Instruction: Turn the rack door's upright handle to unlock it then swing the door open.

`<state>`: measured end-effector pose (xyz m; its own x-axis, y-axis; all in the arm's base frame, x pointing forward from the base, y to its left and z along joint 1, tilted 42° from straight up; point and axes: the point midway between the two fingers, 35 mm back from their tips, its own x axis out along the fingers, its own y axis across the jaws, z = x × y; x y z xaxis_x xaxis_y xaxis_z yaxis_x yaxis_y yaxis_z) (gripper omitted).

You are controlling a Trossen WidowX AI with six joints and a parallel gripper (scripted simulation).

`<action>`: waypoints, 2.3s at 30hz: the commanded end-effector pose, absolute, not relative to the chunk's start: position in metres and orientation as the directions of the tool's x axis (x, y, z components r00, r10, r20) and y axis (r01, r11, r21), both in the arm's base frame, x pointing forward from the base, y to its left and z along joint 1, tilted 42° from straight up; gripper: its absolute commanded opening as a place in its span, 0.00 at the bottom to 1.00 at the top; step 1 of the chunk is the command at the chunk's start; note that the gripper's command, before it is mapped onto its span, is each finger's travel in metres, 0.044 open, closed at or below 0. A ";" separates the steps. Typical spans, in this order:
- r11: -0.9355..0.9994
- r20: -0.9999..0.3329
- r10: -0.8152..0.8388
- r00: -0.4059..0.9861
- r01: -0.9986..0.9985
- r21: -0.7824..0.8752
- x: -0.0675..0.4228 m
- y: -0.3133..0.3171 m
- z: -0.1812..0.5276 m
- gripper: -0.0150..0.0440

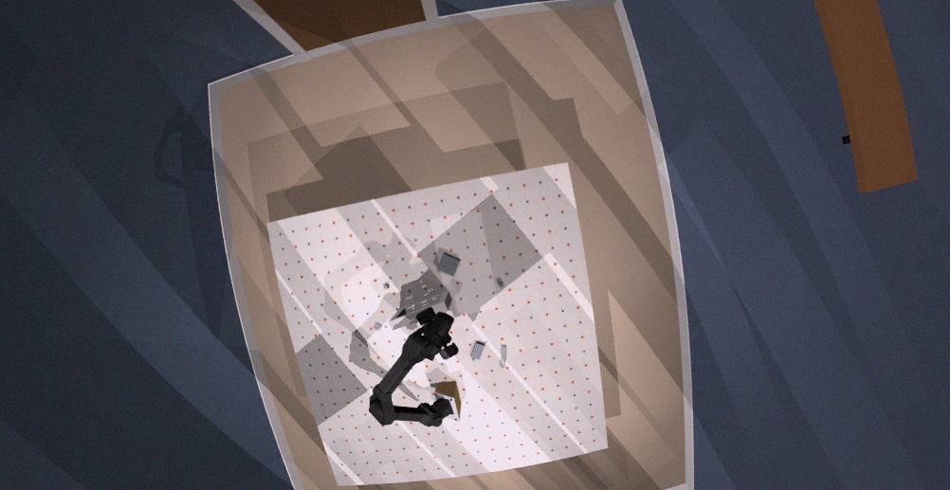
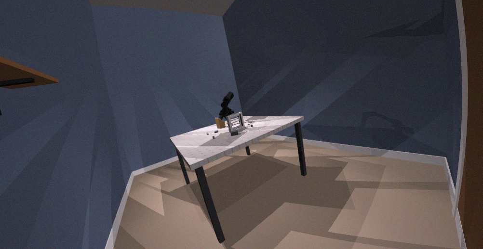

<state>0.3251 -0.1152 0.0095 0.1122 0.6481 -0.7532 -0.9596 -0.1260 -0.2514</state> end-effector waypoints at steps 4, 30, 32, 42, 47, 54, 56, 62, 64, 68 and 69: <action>-0.054 -0.753 0.649 0.111 -0.980 -0.191 0.321 -0.114 0.010 0.28; 0.366 -0.752 0.650 0.109 -0.912 0.184 0.285 -0.097 0.019 0.28; 0.390 -0.752 0.650 0.109 -0.897 0.207 0.282 -0.095 0.020 0.28; 0.503 -0.752 0.651 0.108 -0.803 0.320 0.263 -0.081 0.029 0.28; 0.553 -0.751 0.651 0.107 -0.745 0.373 0.255 -0.073 0.035 0.28; 0.614 -0.751 0.652 0.107 -0.655 0.440 0.246 -0.061 0.044 0.28; 0.629 -0.751 0.652 0.107 -0.628 0.457 0.244 -0.057 0.047 0.28; 0.669 -0.750 0.653 0.106 -0.545 0.505 0.238 -0.047 0.055 0.28; 0.680 -0.750 0.653 0.106 -0.520 0.518 0.237 -0.044 0.057 0.28; 0.699 -0.750 0.653 0.106 -0.465 0.543 0.234 -0.037 0.062 0.28; 0.703 -0.750 0.653 0.106 -0.452 0.549 0.234 -0.036 0.064 0.28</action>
<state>0.2354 -0.0412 0.0590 0.1023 0.6523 -0.7510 -0.5071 0.6837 0.5248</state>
